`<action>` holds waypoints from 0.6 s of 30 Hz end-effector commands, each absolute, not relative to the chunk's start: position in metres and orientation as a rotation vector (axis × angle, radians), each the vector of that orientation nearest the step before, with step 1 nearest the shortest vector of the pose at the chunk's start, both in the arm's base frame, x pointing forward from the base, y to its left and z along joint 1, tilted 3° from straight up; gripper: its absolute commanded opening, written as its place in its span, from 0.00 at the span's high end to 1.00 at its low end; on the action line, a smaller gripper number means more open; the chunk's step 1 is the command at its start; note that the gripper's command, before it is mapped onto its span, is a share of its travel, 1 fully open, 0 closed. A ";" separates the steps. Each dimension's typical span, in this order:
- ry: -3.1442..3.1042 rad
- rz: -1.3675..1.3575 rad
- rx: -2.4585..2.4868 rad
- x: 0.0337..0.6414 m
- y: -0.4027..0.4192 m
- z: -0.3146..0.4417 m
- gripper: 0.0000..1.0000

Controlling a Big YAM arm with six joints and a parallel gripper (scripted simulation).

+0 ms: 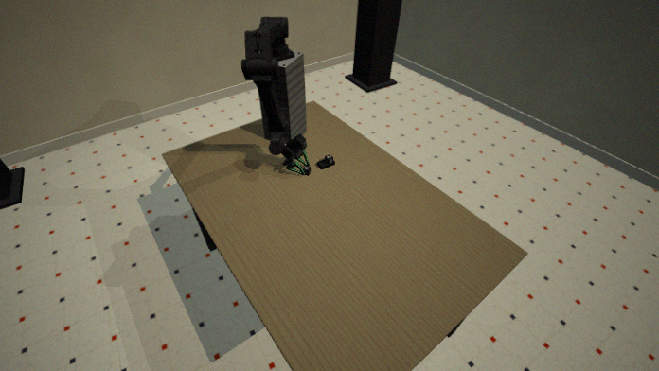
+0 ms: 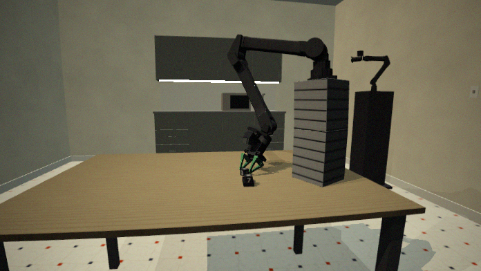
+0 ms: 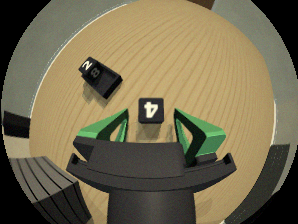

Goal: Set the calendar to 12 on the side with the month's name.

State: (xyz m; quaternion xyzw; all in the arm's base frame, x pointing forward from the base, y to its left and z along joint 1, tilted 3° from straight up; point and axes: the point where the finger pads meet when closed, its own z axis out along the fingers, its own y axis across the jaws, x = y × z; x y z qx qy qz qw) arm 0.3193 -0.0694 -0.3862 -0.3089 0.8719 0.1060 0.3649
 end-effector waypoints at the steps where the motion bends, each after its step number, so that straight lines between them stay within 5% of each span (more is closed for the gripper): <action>1: 2.228 0.256 -0.797 0.320 -0.073 -0.385 0.36; 18: 2.227 0.254 -0.797 0.320 -0.073 -0.372 0.36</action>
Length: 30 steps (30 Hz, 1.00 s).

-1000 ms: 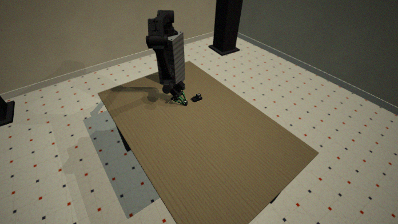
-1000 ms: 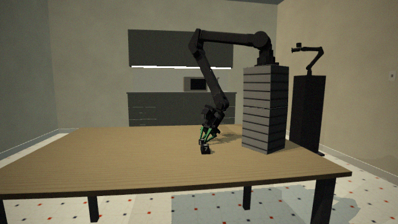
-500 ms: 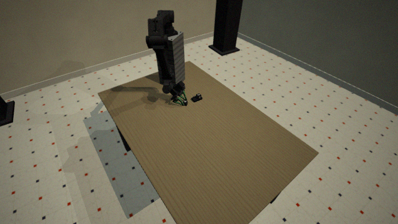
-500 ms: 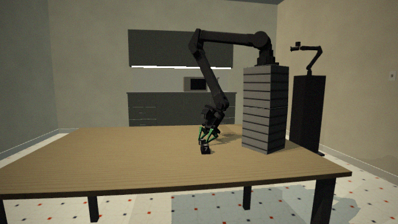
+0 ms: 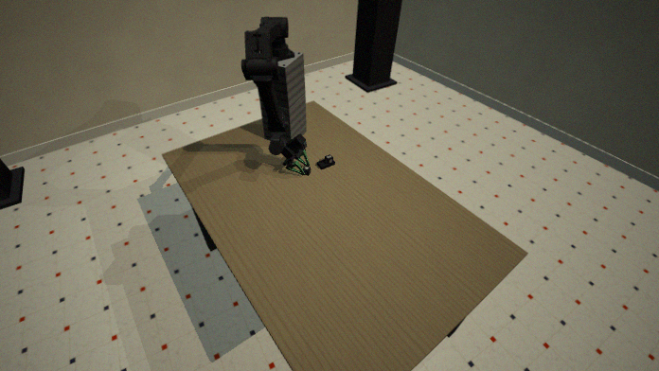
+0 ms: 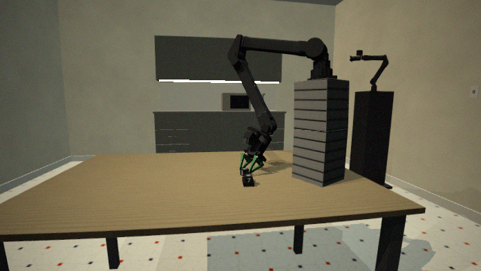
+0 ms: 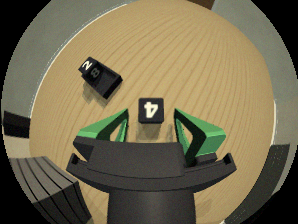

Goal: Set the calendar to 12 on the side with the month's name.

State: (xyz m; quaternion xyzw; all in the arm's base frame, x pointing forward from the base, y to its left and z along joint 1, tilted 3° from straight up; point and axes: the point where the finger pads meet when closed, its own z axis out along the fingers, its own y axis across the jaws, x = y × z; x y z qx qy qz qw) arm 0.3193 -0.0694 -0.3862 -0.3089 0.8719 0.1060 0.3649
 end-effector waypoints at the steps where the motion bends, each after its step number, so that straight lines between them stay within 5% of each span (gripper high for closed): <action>1: 2.227 0.254 -0.797 0.320 -0.073 -0.370 0.36; 30: 2.244 0.291 -0.793 0.315 -0.062 -0.308 0.36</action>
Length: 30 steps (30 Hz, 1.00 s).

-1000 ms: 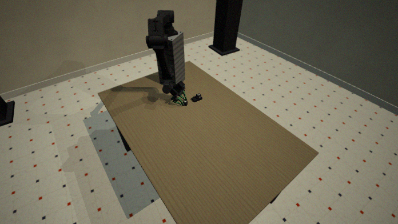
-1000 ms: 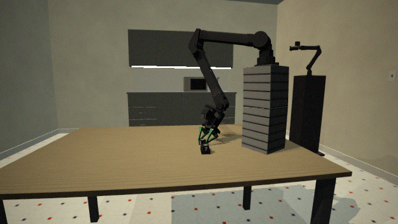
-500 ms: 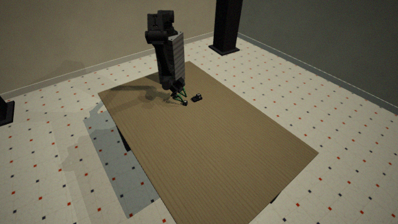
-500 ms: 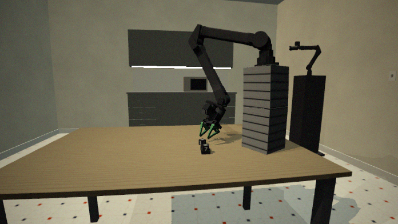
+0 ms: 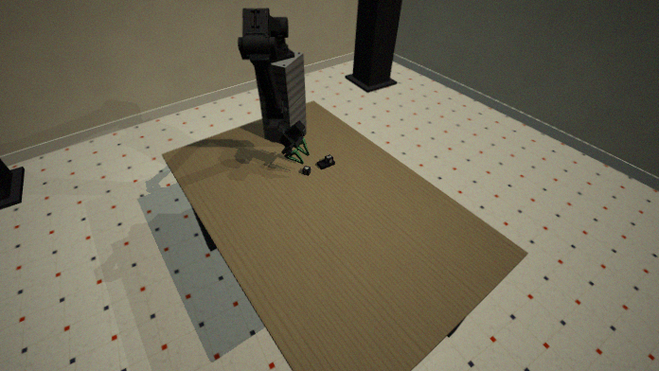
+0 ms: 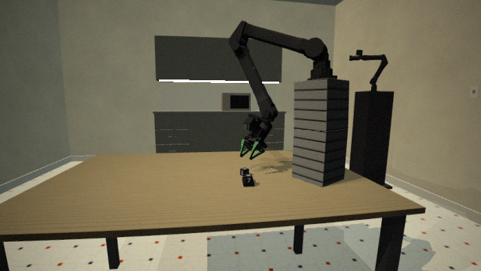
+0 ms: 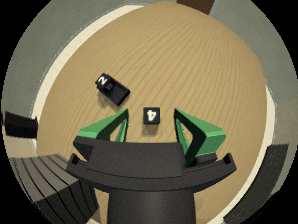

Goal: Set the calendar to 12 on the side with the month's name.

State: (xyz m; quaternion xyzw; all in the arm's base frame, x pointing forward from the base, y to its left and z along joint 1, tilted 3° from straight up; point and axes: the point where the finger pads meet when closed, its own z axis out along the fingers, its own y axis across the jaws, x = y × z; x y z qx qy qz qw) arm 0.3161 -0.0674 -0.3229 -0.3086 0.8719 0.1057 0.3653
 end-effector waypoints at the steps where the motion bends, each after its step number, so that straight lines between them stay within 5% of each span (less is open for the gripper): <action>1: 2.244 0.291 -0.794 0.315 -0.062 -0.308 0.36; 30: 2.576 0.121 -0.903 0.333 -0.066 -0.310 0.36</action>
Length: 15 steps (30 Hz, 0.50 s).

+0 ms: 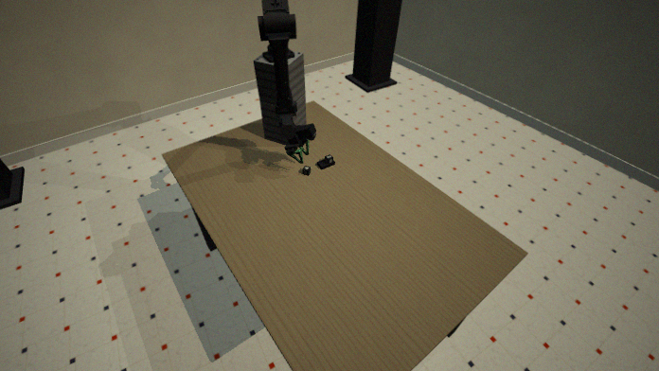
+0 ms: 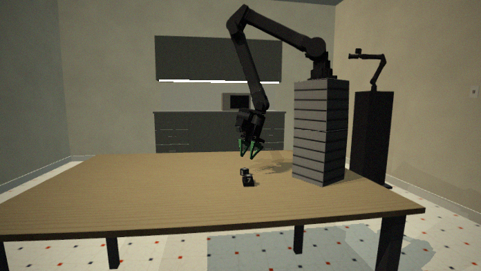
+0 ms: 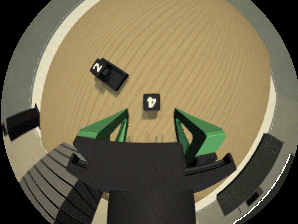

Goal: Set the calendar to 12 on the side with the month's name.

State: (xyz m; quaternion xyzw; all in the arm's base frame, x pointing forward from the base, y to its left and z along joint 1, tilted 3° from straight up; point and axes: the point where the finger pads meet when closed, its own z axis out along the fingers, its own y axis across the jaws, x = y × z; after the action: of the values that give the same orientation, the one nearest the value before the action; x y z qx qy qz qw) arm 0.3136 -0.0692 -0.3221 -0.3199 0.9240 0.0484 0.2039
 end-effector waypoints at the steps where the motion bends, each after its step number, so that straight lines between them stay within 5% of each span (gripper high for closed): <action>1: 2.605 0.106 -0.911 0.334 -0.066 -0.309 0.36; 15: 2.783 0.014 -0.964 0.335 -0.064 -0.308 0.36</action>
State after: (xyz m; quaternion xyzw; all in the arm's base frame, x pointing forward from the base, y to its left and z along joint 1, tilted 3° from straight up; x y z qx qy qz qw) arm 0.3182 -0.0699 -0.3194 -0.3254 0.9407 0.0076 0.0956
